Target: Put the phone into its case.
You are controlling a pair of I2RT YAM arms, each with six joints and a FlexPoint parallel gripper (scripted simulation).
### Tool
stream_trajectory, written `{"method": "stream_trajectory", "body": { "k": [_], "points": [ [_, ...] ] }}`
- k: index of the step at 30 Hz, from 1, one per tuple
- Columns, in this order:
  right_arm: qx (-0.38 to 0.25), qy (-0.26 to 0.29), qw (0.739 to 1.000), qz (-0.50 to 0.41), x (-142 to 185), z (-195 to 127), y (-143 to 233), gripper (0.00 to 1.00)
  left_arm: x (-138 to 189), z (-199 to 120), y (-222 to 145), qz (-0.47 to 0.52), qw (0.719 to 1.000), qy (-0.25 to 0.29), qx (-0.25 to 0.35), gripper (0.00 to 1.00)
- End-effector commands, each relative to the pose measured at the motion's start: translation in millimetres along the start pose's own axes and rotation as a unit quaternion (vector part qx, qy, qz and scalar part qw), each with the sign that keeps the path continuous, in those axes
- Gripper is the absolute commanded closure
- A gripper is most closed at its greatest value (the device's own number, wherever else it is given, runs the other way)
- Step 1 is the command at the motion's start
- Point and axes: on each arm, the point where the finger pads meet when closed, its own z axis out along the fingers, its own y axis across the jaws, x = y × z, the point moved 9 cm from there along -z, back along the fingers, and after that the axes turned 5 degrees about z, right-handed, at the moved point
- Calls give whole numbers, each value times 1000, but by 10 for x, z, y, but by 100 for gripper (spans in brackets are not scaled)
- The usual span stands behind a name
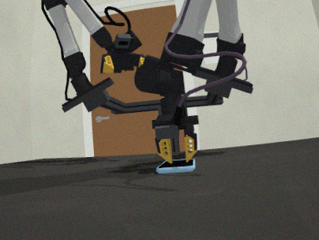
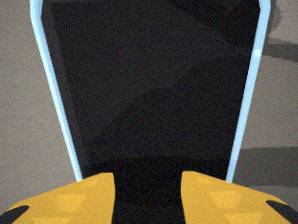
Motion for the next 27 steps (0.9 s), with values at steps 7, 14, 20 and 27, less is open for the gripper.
{"method": "stream_trajectory", "body": {
  "k": [7, 14, 20, 27],
  "points": [
    [-3, -9, 1000, 9, -42, -14, 35, 0, -58, -273, -19, -21, 999, -22, 11, 64],
    [-3, -9, 1000, 9, -42, -14, 35, 0, -94, -353, -4, -35, 999, -34, 9, 42],
    [-3, -9, 1000, 9, -42, -14, 35, 0, -55, -517, -40, -53, 994, -92, 6, 39],
    [-3, -9, 1000, 9, -42, -14, 35, 0, 146, -765, -55, -61, 987, -150, -5, 39]
  ]
}}
